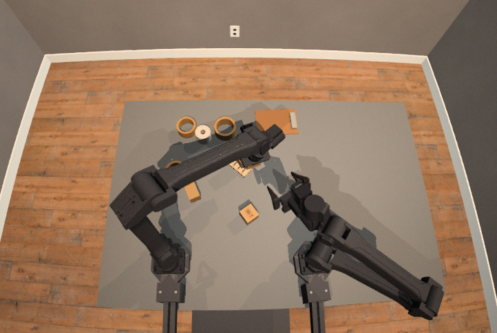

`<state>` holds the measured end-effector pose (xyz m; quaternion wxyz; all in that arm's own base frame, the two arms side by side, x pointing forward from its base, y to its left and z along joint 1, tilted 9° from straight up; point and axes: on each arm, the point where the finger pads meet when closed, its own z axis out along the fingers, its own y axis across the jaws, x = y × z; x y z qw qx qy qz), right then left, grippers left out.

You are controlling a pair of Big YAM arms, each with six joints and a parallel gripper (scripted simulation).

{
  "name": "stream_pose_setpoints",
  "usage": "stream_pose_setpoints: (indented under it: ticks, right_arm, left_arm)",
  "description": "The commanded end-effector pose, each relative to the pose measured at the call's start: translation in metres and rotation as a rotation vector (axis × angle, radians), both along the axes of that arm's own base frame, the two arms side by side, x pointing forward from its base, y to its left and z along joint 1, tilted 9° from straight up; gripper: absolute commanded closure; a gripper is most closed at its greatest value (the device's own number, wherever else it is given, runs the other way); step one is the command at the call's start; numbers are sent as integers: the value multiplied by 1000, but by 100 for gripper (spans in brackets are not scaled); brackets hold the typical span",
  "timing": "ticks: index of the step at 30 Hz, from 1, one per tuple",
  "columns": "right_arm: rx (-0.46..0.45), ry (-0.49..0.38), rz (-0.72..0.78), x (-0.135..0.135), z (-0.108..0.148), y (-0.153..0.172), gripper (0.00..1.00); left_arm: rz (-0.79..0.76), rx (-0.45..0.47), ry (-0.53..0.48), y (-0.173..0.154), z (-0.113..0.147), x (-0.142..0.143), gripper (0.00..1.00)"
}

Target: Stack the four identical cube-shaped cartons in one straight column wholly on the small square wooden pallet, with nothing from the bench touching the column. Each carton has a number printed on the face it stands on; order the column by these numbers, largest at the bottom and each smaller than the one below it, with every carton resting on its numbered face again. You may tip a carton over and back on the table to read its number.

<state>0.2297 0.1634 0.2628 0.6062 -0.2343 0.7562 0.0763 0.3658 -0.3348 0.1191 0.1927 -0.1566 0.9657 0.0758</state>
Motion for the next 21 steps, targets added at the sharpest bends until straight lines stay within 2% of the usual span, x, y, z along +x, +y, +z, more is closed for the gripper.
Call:
stream_pose_setpoints:
  ticks: [1, 7, 8, 12, 15, 21]
  right_arm:
    - [67, -47, -19, 4, 49, -3, 0]
    - [67, -47, -19, 4, 49, -3, 0]
    - [39, -30, -6, 2, 31, 0, 0]
    - [39, -30, -6, 2, 31, 0, 0]
    - [39, -30, -6, 2, 31, 0, 0]
    - [39, -30, -6, 2, 31, 0, 0]
  left_arm:
    - [8, -23, -19, -3, 17, 29, 46]
    - [84, -40, -26, 3, 18, 38, 46]
    - [123, -48, -32, 6, 19, 44, 46]
    - [204, -56, -44, 15, 23, 67, 46]
    - [213, -52, -42, 19, 25, 76, 46]
    - [196, -51, -40, 13, 25, 72, 46]
